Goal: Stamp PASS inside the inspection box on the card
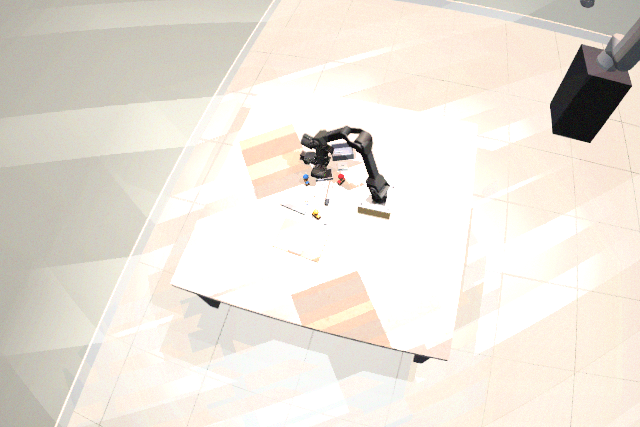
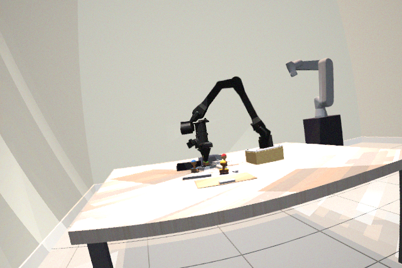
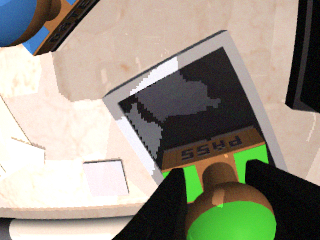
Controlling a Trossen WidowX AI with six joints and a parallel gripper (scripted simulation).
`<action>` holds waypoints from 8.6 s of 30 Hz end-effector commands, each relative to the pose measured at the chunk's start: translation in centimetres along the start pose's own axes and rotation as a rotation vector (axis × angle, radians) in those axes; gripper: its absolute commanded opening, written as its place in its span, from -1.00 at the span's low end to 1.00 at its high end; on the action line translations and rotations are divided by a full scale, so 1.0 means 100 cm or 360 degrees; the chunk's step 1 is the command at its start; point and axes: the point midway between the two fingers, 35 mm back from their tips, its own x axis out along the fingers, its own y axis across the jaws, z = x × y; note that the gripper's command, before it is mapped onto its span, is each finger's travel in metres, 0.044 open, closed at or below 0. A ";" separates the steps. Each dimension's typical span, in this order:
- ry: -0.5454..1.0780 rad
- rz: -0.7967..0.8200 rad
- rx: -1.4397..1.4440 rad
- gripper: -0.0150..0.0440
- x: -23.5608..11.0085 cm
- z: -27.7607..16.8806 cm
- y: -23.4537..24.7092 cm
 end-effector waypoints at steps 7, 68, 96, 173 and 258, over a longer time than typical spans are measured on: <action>-0.0004 0.0004 -0.0002 -0.49 0.002 0.000 0.000; -0.0004 0.0004 -0.0002 -0.49 -0.003 0.000 0.000; -0.0004 0.0004 -0.0002 -0.49 -0.036 0.001 0.002; -0.0101 0.0029 0.2013 -0.49 -0.043 0.026 0.148; -0.0104 0.0023 0.2051 -0.49 0.013 0.026 0.147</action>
